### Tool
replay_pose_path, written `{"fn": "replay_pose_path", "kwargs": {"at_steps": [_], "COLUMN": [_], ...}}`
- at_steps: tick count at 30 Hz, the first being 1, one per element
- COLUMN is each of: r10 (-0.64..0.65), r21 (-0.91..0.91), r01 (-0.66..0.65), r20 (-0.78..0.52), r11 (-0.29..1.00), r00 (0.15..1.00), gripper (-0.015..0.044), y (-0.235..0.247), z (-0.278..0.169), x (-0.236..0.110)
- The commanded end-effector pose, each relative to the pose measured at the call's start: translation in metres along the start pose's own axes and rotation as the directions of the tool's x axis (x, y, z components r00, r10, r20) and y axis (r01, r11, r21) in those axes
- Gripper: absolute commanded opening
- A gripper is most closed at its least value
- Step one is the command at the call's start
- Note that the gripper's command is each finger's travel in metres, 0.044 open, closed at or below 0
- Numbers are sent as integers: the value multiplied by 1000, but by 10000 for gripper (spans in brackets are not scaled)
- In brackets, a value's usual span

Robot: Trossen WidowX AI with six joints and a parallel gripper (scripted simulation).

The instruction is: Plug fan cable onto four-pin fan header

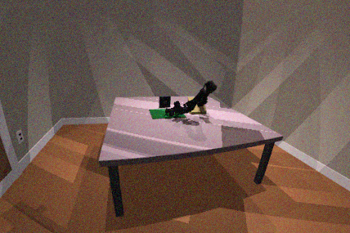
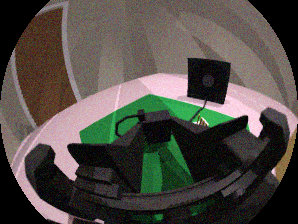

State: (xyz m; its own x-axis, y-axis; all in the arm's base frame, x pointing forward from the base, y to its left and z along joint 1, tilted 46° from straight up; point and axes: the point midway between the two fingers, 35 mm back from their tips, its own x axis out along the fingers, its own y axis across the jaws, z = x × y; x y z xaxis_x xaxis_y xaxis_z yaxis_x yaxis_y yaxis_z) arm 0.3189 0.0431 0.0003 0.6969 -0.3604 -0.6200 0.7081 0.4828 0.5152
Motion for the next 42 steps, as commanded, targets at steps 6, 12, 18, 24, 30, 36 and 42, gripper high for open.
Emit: {"fn": "replay_pose_path", "kwargs": {"at_steps": [6, 12, 18, 24, 30, 36, 42], "r10": [3, 0, 0, 0, 0, 0, 0], "r21": [7, 0, 0, 0, 0, 0, 0], "r01": [-3, 0, 0, 0, 0, 0, 0], "r20": [6, 0, 0, 0, 0, 0, 0], "r11": [1000, 1000, 1000, 1000, 1000, 1000, 1000], "r00": [1000, 1000, 1000, 1000, 1000, 1000, 1000], "gripper": [0, 0, 0, 0, 0, 0, 0], "y": [2, 0, 0, 0, 0, 0, 0], "z": [-7, -6, -6, -6, -6, -6, -6], "x": [2, 1, 1, 1, 1, 1, 1]}}
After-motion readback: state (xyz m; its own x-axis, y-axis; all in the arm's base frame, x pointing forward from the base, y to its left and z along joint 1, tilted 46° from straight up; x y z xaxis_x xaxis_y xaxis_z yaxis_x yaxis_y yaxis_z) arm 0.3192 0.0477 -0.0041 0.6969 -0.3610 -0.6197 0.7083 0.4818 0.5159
